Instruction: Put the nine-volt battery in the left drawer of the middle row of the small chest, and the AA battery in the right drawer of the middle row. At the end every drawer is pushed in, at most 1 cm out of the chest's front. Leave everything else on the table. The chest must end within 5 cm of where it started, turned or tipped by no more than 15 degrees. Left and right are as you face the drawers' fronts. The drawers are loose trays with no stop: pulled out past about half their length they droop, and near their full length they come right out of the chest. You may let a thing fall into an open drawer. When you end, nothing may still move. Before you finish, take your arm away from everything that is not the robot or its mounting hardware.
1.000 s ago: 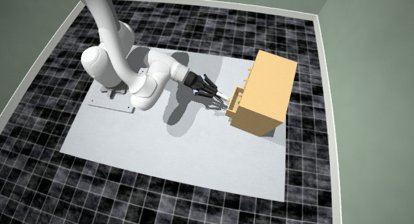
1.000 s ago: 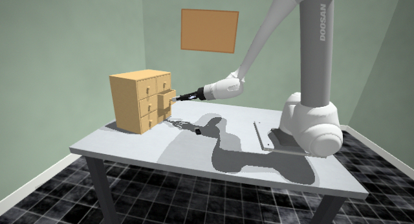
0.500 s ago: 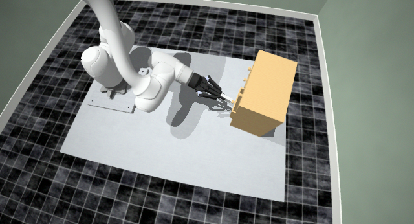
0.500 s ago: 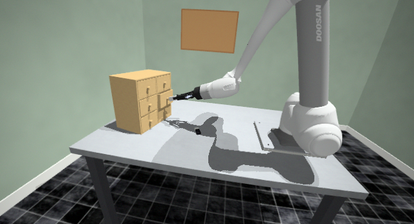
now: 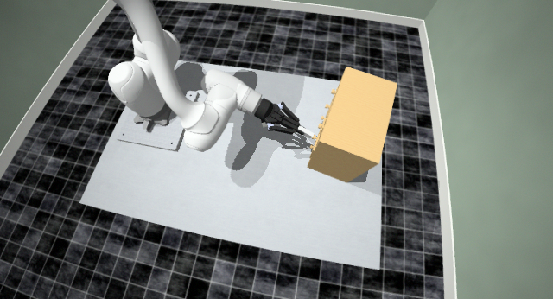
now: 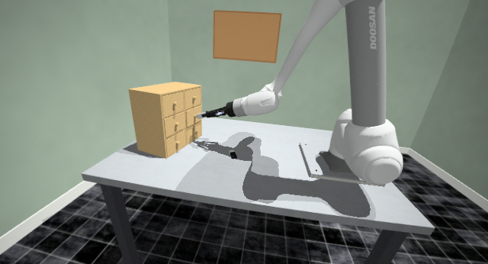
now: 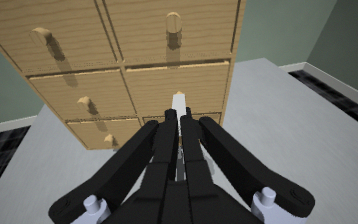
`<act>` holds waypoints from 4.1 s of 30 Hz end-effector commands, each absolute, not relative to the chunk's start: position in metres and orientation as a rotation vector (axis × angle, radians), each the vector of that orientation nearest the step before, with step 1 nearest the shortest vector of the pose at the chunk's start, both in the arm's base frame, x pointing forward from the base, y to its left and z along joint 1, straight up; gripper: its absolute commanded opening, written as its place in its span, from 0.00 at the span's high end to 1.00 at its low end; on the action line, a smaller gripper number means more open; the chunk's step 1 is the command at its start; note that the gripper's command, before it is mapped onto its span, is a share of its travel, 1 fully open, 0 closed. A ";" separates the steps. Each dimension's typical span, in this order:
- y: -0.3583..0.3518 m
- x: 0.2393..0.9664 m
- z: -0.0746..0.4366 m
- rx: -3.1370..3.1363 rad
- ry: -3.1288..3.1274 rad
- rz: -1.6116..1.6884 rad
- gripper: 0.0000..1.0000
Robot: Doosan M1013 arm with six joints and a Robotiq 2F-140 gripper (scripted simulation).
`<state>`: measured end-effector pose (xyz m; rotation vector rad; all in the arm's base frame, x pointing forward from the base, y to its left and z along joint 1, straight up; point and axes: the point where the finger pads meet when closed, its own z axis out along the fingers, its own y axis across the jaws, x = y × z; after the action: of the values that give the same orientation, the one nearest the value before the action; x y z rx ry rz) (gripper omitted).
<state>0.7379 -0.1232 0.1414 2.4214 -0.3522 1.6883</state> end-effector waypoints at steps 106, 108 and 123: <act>-0.097 0.650 0.160 2.421 -0.352 1.688 1.00; -0.096 0.647 0.162 2.421 -0.352 1.688 1.00; -0.096 0.646 0.163 2.429 -0.354 1.678 1.00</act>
<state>0.6463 -0.0957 0.1623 2.4269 -0.3533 1.6810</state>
